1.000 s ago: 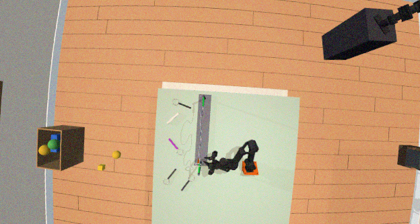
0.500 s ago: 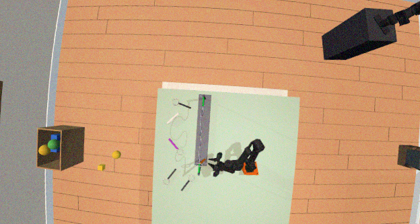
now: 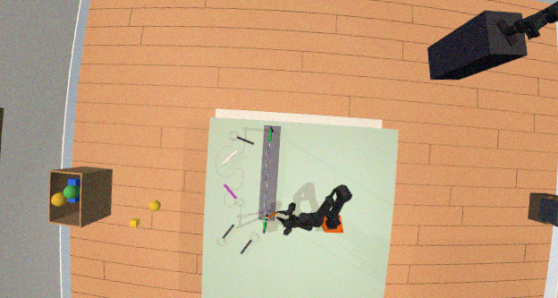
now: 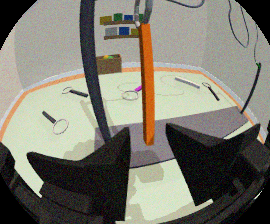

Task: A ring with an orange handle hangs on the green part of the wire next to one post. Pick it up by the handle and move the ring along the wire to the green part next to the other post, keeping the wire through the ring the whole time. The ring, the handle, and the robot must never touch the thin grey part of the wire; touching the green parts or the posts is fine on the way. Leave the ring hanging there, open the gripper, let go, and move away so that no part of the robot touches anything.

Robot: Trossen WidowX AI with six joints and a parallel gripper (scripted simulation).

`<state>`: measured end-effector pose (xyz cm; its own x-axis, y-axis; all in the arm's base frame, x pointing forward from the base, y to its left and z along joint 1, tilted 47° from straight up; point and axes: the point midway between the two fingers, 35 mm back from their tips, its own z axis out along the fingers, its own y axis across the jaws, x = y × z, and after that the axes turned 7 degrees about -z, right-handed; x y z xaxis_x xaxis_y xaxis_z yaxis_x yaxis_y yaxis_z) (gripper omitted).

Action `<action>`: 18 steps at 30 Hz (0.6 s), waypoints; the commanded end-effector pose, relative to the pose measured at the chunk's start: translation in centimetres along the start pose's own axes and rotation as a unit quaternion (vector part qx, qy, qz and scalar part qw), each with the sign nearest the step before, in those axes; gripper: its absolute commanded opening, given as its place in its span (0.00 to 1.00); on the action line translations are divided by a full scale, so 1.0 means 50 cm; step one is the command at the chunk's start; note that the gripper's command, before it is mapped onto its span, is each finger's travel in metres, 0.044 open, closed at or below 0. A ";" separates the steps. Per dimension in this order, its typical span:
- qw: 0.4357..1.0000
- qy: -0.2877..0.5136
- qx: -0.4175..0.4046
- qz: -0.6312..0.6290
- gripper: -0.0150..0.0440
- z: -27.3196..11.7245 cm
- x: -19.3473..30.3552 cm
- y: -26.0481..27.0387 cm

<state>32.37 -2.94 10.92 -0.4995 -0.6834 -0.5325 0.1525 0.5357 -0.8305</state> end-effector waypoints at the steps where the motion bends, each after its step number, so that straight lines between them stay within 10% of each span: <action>1: 1.000 0.003 0.001 0.002 0.53 0.000 0.002 -0.001; 13: 1.000 -0.001 0.001 -0.001 1.00 -0.085 0.012 0.001; 18: 1.000 -0.001 0.001 -0.001 1.00 -0.085 0.012 0.001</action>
<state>28.67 -1.13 11.25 -0.4952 -0.6900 -0.5279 0.1476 0.5320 -0.8338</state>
